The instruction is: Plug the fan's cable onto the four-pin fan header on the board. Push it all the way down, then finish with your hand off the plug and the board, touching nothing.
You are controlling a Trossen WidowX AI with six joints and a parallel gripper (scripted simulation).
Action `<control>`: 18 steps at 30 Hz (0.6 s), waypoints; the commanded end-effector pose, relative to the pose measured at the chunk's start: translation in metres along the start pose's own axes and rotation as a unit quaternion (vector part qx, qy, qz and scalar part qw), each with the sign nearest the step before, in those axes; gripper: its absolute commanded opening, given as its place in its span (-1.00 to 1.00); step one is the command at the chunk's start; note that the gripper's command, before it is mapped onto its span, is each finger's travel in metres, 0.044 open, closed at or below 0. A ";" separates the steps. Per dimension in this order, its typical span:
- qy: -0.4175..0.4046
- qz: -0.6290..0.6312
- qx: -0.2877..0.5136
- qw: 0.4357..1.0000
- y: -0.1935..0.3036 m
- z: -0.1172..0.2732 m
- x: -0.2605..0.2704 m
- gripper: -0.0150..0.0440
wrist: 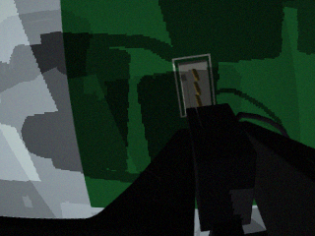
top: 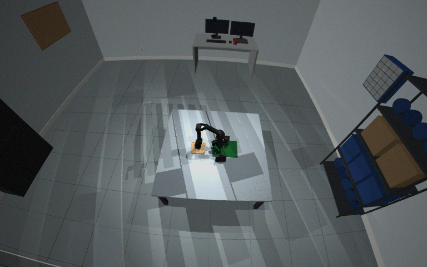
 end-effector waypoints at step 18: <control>0.000 0.014 -0.002 1.000 -0.008 0.002 0.003 -0.49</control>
Point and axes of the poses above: the point midway between the two fingers, 35 mm back from their tips, its own z axis back along the fingers, its own x axis across the jaws, y = z × x, the point moved 10 cm from there along z, back along the fingers, and after that the axes turned 14 degrees about -z, right-handed, at the moved point
